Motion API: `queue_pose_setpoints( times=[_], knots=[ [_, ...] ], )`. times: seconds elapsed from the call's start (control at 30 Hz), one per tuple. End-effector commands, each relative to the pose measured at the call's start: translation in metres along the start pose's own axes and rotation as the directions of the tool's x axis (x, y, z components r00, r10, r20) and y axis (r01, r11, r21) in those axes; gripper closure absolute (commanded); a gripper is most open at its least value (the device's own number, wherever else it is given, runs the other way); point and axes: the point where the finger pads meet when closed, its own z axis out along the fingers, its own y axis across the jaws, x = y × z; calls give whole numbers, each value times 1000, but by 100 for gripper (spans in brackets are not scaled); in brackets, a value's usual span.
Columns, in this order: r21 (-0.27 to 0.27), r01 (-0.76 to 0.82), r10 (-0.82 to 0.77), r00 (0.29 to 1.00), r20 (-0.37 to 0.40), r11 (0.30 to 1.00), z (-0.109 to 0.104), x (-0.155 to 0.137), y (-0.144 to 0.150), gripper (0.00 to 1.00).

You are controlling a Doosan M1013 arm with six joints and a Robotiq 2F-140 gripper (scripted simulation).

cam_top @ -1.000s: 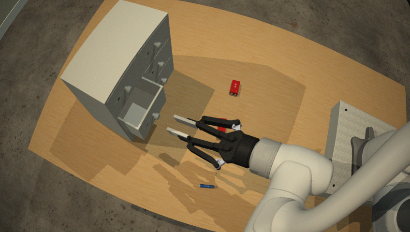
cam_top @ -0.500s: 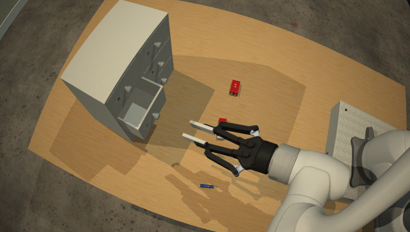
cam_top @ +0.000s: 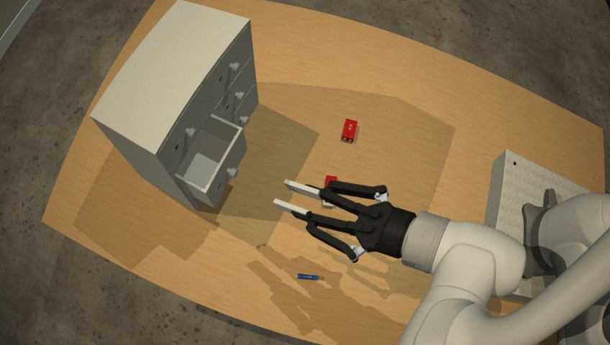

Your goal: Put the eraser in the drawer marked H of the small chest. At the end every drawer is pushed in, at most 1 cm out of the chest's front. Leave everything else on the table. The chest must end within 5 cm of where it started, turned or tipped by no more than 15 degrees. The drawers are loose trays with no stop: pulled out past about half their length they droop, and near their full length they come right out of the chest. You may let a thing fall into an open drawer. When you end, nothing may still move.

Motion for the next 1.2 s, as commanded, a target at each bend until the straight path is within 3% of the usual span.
queue_pose_setpoints(
  times=[0.0,0.37,1.17],
  knots=[
    [1,0,0,999,-38,1000,-4,-2,0,80],
    [2,1,0,966,-258,1000,-28,-11,0,80],
    [1,0,0,857,-515,1000,-58,-24,0,80]
  ],
)
